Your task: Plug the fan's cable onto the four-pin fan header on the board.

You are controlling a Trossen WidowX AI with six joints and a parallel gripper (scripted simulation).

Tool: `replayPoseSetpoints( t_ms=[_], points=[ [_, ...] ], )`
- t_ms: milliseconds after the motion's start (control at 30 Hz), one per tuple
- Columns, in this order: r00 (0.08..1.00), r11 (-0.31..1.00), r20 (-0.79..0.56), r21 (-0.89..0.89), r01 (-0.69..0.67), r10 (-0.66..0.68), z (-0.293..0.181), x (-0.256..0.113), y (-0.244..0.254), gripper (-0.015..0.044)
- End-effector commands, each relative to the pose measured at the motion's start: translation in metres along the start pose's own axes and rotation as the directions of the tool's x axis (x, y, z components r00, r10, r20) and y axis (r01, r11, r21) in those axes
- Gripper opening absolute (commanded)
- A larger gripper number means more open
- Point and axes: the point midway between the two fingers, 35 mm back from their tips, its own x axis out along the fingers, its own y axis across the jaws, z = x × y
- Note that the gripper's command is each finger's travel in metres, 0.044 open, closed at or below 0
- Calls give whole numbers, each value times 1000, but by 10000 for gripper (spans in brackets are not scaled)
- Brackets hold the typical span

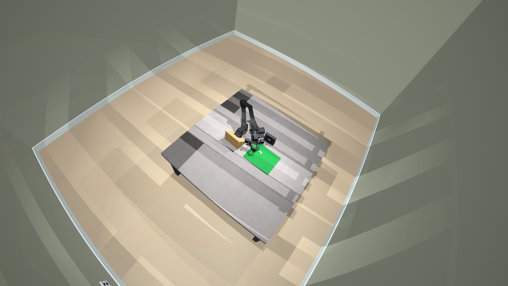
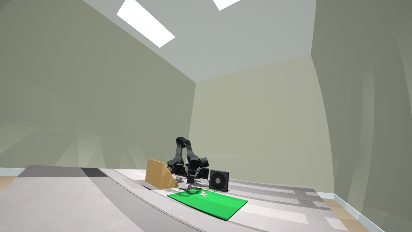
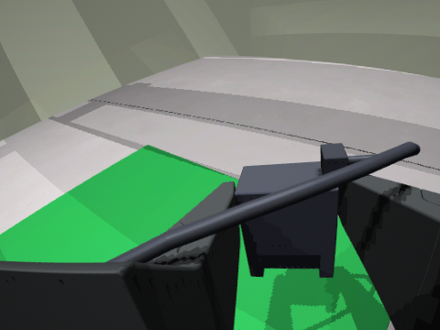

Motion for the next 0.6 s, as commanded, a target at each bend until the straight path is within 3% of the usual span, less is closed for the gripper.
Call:
replayPoseSetpoints(
  t_ms=[0, 567],
  points=[
    [1000, 1000, 6, 4, 4, -4, -2, 2, 0, 0],
    [1000, 1000, 5, 5, 4, -4, -16, 8, 2, 0]
  ],
)
